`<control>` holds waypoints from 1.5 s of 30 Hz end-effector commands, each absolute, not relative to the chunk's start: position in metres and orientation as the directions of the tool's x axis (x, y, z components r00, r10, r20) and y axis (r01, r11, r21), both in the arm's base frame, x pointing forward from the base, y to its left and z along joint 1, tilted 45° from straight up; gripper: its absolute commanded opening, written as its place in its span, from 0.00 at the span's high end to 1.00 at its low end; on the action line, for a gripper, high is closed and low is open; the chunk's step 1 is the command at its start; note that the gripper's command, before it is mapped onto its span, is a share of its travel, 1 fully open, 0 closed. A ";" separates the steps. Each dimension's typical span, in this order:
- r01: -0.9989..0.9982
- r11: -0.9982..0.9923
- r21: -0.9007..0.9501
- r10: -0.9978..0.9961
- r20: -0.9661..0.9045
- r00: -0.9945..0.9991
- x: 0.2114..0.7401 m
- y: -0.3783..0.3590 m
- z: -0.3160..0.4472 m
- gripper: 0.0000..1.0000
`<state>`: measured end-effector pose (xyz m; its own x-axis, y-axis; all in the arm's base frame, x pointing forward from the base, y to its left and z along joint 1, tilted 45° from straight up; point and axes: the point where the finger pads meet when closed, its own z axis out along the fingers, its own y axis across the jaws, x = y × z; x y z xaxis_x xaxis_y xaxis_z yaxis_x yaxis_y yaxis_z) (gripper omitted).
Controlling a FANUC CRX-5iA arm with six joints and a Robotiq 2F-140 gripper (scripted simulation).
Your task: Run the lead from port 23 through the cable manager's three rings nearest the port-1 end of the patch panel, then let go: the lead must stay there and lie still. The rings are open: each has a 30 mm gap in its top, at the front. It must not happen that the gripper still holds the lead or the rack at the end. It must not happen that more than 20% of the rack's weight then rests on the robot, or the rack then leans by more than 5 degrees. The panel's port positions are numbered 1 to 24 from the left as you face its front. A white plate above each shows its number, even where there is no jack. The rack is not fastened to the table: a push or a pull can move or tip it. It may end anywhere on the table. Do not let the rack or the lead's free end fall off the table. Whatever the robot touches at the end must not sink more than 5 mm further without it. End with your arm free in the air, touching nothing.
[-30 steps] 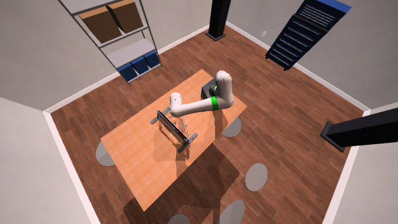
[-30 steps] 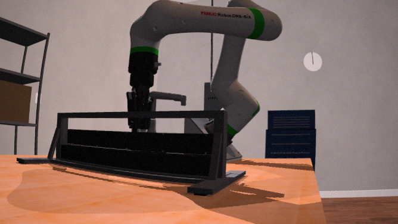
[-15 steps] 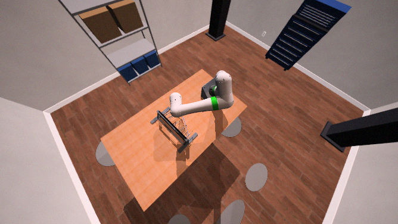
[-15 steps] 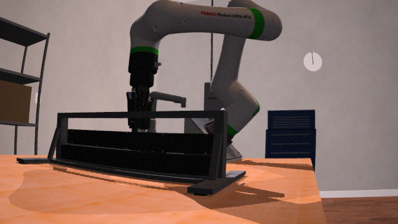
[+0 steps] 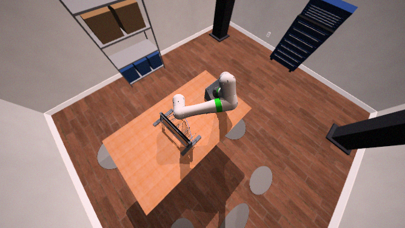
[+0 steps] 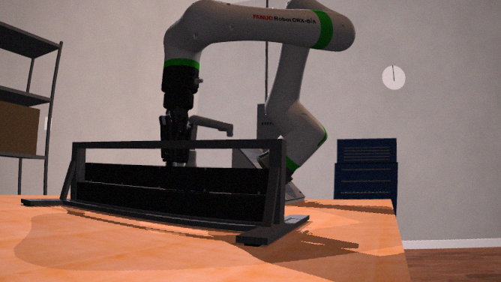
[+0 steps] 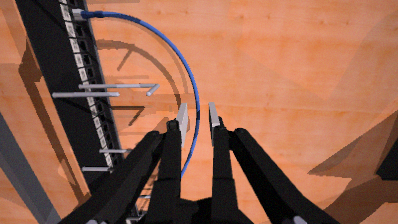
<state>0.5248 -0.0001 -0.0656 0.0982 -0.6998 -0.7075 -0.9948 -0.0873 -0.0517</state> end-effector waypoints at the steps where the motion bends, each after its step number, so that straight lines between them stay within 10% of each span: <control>1: -0.995 -0.087 -0.052 -0.700 -0.707 0.098 0.525 0.000 -0.066 0.80; 45: -0.995 -0.087 -0.052 -0.700 -0.707 0.098 0.524 0.013 -0.079 0.80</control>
<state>0.5243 0.0127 -0.0784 0.0982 -0.6999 -0.7075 -0.9948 -0.0873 -0.0517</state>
